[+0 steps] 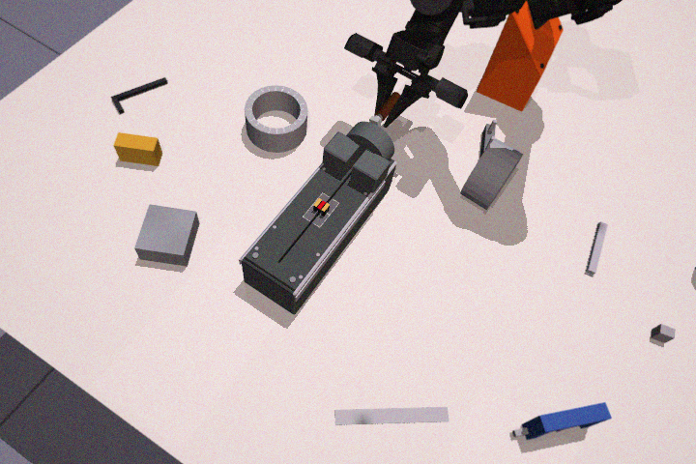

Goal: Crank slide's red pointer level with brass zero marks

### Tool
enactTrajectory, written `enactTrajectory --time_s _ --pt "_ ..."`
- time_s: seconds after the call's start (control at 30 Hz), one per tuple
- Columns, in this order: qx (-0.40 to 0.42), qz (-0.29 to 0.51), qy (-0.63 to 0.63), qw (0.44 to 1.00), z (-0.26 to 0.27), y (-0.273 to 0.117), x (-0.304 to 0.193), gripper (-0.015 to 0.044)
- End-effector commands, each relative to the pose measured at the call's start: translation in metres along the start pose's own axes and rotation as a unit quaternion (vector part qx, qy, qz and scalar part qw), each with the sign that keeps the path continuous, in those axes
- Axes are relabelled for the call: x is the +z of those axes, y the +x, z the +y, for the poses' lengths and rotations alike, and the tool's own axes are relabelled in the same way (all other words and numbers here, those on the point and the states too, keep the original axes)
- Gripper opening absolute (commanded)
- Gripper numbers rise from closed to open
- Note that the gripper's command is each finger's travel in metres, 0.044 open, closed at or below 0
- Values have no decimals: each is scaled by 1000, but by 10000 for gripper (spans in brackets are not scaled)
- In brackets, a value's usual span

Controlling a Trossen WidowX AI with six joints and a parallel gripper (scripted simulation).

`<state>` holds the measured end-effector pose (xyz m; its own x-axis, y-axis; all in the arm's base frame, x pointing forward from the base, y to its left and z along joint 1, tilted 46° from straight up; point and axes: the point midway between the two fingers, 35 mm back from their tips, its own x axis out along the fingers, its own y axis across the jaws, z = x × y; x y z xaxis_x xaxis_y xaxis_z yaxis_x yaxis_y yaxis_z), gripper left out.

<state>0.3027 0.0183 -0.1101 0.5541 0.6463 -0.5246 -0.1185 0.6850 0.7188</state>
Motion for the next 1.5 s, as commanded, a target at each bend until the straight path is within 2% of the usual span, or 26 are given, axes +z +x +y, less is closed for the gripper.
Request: enactTrajectory --time_s 0.0,1.47 --pt "-8 -1 3 1000 -9 1 -2 0" --pt "-8 -1 3 1000 -11 4 -4 0"
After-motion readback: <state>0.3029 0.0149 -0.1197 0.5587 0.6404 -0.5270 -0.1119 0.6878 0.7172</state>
